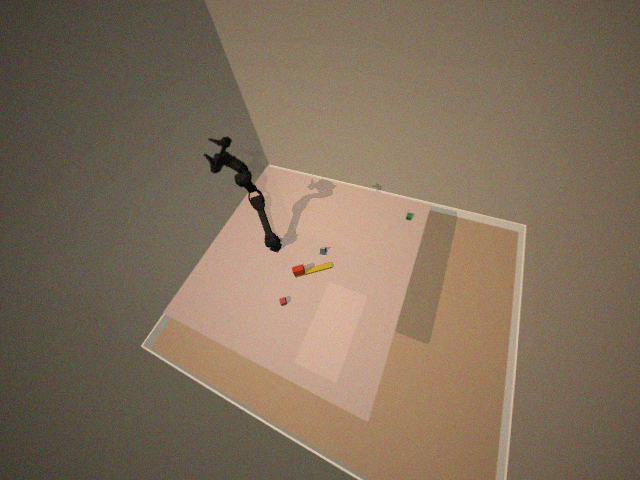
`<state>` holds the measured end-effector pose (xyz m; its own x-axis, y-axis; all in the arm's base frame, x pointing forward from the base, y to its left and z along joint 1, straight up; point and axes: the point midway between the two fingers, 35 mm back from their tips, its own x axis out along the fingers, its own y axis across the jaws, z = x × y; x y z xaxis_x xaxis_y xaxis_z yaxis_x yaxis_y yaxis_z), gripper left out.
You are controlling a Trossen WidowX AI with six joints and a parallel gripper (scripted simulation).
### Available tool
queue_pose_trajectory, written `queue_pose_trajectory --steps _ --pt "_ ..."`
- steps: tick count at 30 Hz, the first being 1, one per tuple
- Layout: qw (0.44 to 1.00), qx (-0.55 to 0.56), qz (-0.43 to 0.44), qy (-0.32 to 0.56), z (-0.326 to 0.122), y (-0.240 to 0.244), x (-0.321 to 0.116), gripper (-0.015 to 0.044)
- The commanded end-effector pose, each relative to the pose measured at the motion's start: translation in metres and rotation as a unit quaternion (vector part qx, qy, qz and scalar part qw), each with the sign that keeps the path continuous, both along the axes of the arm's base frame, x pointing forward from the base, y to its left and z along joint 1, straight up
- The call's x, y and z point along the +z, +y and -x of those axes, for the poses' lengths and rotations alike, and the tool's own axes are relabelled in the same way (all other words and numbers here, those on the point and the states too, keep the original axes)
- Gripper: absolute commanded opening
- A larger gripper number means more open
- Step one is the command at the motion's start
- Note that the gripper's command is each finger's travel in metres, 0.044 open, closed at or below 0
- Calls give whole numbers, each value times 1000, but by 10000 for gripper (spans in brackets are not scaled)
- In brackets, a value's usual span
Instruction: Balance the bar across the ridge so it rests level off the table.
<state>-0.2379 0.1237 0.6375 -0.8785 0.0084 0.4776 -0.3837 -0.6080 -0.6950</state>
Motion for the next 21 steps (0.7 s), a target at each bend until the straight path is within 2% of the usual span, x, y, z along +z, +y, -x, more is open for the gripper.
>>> queue_pose_trajectory --steps 1,3,4,12,21 --pt "1000 -1 -4 2 -1 -1 1 374" --pt "999 -10 -36 18 -7 -9 9 321" --pt "998 -18 -60 31 -12 -16 14 315" --pt "959 -84 -233 139 -56 -67 52 315" --pt "868 -175 -382 265 -115 -125 80 315"
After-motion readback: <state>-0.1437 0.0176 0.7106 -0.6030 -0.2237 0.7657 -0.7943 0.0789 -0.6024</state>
